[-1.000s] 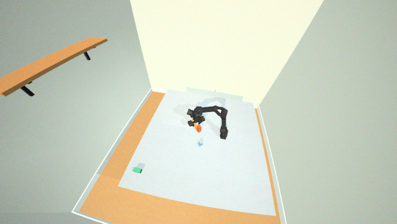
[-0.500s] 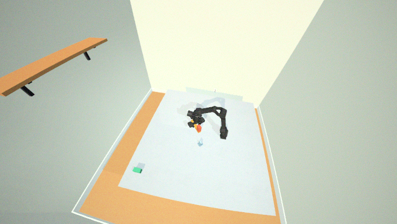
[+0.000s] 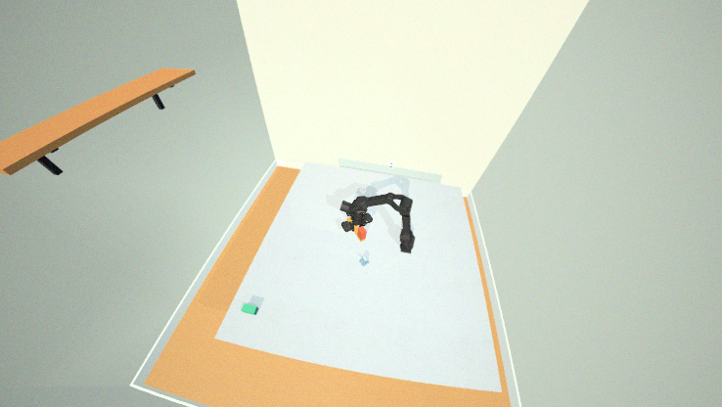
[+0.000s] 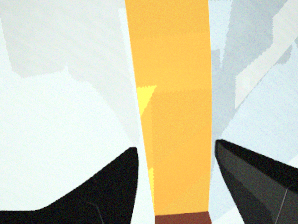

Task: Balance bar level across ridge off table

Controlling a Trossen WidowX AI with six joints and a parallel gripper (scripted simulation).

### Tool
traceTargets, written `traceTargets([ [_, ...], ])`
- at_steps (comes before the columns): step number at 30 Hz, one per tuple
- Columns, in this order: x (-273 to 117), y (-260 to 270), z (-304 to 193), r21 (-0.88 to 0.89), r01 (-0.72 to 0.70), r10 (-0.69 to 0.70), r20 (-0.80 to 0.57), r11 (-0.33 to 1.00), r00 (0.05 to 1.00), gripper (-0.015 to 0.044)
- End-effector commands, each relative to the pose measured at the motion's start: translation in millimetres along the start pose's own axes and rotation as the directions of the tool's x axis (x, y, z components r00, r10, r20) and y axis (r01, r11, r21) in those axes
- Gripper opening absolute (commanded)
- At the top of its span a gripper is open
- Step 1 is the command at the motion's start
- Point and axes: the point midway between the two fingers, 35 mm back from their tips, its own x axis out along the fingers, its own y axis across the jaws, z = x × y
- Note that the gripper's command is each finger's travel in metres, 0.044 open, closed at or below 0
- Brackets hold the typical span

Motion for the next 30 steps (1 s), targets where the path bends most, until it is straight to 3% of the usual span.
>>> traceTargets([
  [1,0,0,0,0.0,0.0,0.0,0.0,1.0,1.0,0.0151],
  [8,0,0,0,0.0,0.0,0.0,0.0,1.0,1.0,0.0104],
  [12,-6,1,1,0.0,0.0,0.0,0.0,1.0,1.0,0.0],
  [30,-52,3,3,-0.003,0.0,0.0,0.002,1.0,1.0,0.0],
])
